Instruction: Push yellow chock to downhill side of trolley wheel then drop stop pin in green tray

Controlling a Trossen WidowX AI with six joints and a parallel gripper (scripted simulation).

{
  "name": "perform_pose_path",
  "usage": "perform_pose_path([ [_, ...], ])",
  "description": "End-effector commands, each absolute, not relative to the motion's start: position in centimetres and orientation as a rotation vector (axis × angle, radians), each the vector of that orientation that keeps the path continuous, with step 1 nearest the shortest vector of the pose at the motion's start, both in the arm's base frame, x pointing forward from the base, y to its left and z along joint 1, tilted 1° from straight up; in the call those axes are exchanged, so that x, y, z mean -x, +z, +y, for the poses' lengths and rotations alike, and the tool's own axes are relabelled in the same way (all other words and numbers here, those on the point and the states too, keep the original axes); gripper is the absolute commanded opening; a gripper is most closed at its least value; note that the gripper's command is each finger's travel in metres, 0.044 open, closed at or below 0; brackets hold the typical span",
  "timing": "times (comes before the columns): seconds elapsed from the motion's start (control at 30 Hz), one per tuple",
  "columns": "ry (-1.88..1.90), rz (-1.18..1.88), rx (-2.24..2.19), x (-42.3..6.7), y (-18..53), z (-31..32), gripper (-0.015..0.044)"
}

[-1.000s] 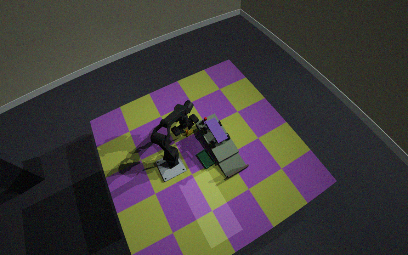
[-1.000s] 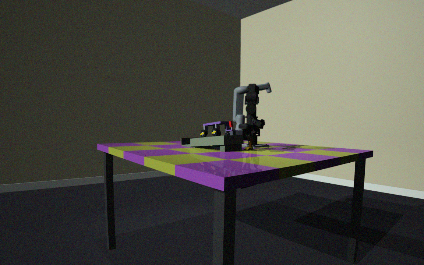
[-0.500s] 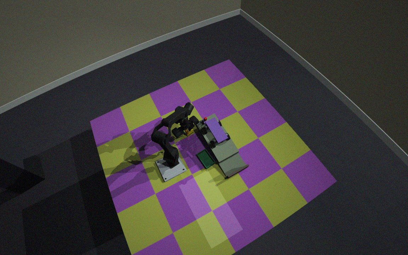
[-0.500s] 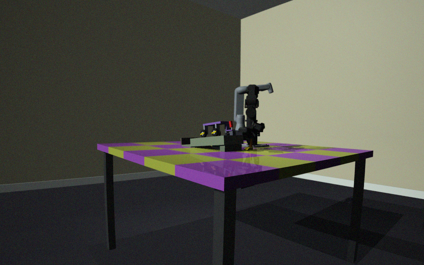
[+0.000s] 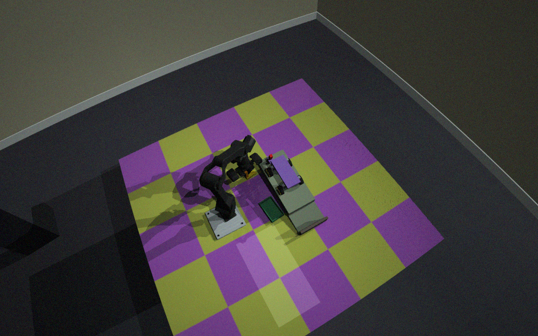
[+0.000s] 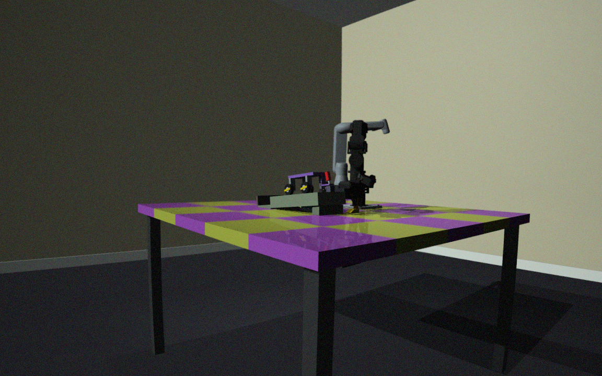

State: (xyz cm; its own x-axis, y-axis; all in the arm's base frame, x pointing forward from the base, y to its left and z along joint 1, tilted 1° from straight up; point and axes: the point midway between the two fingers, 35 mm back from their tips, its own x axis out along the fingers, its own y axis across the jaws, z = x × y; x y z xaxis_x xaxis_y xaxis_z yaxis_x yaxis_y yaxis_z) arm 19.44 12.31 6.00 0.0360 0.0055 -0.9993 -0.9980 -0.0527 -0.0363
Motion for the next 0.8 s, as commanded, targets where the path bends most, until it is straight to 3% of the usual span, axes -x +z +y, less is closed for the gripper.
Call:
perform_pose_path([
  [0.0,1.223,1.152,1.264,-19.5,6.7,12.3,0.0],
  [0.77,1.224,1.154,1.268,-18.6,14.3,12.1,0.0],
])
